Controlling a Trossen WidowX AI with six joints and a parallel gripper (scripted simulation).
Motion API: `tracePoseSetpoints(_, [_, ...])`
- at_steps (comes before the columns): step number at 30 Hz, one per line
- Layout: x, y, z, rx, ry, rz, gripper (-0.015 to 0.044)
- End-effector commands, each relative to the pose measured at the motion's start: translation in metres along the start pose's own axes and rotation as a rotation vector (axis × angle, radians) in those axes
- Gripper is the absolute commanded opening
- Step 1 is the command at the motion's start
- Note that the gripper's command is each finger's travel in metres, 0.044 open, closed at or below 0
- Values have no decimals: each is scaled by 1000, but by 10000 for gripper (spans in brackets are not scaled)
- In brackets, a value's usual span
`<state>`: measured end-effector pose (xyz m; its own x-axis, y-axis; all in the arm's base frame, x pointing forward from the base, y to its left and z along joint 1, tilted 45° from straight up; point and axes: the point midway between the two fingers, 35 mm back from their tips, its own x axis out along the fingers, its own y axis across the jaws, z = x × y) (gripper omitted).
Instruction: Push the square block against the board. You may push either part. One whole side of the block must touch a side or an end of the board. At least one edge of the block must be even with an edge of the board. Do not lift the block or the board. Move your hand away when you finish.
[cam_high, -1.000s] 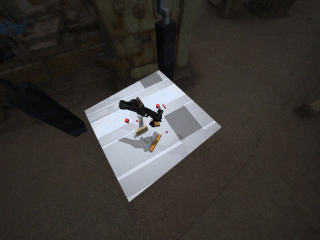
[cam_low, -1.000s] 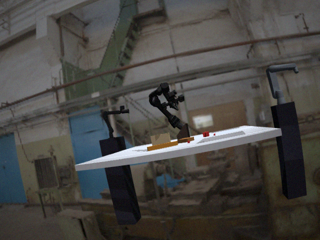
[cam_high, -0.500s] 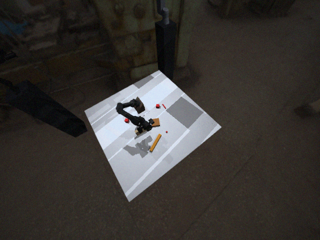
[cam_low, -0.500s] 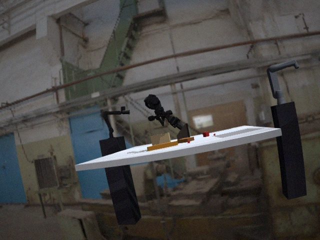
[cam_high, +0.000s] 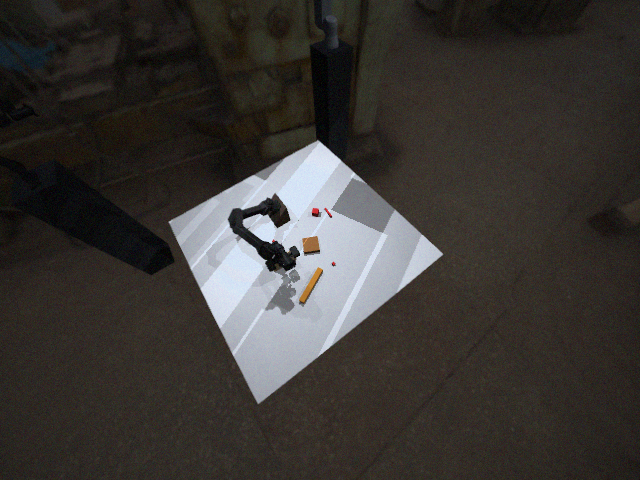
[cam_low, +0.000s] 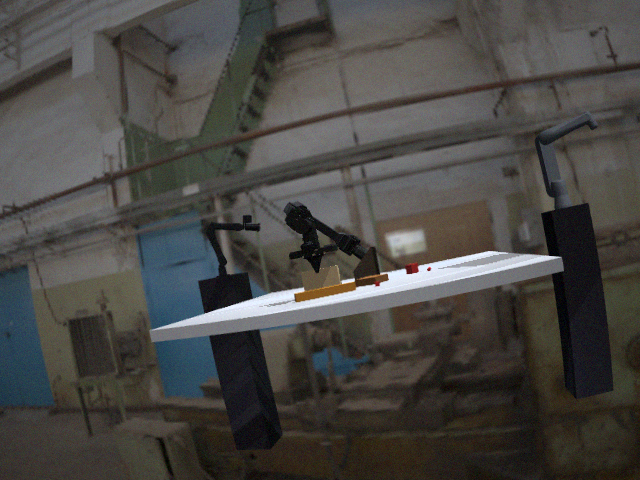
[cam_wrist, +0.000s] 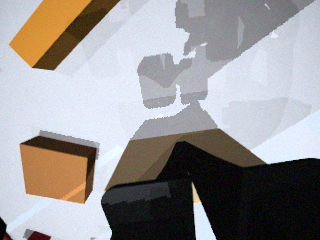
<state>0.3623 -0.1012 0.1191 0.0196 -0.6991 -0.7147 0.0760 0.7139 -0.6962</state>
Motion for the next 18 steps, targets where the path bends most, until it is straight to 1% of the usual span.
tracePoseSetpoints(1, [5,-1,1,-3,-9,-5,0])
tracePoseSetpoints(18, [4,-1,-23,-4,-8,-5,0])
